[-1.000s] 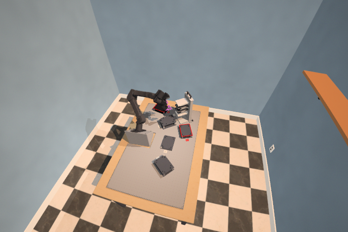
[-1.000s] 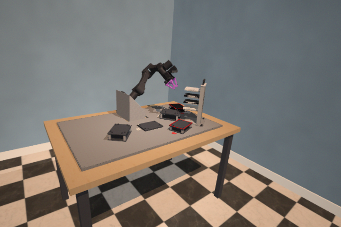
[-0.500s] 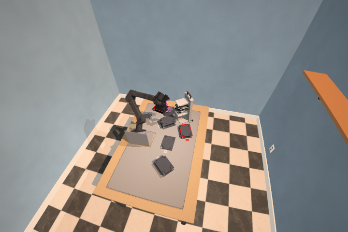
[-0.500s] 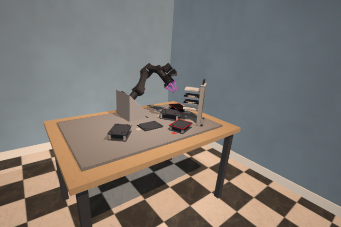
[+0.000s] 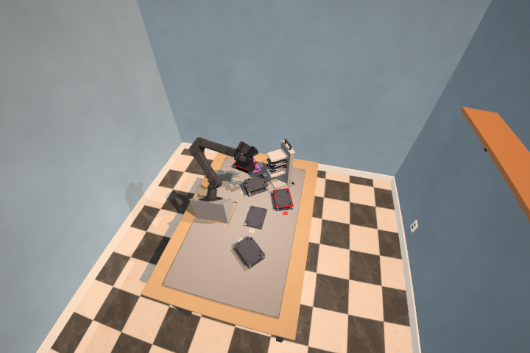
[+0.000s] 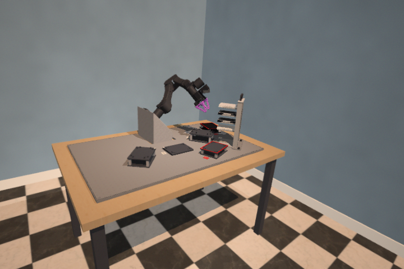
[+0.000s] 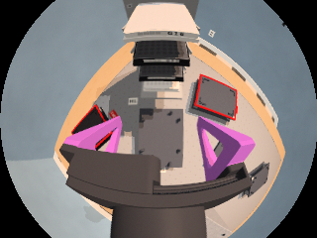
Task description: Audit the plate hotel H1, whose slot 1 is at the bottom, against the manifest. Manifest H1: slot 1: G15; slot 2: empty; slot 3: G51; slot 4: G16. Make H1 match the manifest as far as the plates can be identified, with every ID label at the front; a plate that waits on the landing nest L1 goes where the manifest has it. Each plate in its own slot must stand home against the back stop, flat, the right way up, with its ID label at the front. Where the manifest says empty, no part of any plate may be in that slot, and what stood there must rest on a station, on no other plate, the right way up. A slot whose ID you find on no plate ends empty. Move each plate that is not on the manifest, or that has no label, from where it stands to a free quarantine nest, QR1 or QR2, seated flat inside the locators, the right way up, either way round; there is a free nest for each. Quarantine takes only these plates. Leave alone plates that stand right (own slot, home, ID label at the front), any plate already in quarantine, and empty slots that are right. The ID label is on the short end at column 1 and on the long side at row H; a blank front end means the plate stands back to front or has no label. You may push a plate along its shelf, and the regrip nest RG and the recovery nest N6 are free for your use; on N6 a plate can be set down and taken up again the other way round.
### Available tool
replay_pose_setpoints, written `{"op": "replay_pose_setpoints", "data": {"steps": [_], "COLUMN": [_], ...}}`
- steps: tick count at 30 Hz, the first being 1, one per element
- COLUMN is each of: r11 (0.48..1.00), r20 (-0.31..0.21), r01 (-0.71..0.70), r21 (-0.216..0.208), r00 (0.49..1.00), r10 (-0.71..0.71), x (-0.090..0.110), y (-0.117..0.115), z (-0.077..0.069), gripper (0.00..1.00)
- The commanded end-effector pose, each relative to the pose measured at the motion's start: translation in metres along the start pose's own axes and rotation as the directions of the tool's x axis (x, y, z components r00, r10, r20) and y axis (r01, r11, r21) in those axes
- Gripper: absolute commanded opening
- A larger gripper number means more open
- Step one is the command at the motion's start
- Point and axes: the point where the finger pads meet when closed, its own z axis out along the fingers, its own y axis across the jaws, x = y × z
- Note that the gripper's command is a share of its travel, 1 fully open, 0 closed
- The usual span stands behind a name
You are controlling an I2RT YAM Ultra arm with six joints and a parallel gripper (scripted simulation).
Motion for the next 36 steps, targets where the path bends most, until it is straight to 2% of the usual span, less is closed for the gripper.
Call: {"op": "replay_pose_setpoints", "data": {"steps": [1,18,20,21,36], "r11": [1.000,1.000,1.000,1.000,1.000], "r20": [0.033,0.038,0.045,0.033,0.033], "r01": [0.016,0.021,0.019,0.012,0.012], "r21": [0.016,0.014,0.023,0.019,0.019], "r00": [0.999,0.999,0.999,0.999,0.999], "r10": [-0.016,-0.022,-0.020,-0.013,-0.013], "x": [-0.015,-0.031,-0.033,-0.024,-0.024], "y": [-0.001,0.001,-0.002,-0.002,-0.002], "z": [0.004,0.024,0.022,0.022,0.022], "gripper": [1.00,1.00,1.00,1.00,1.00]}}
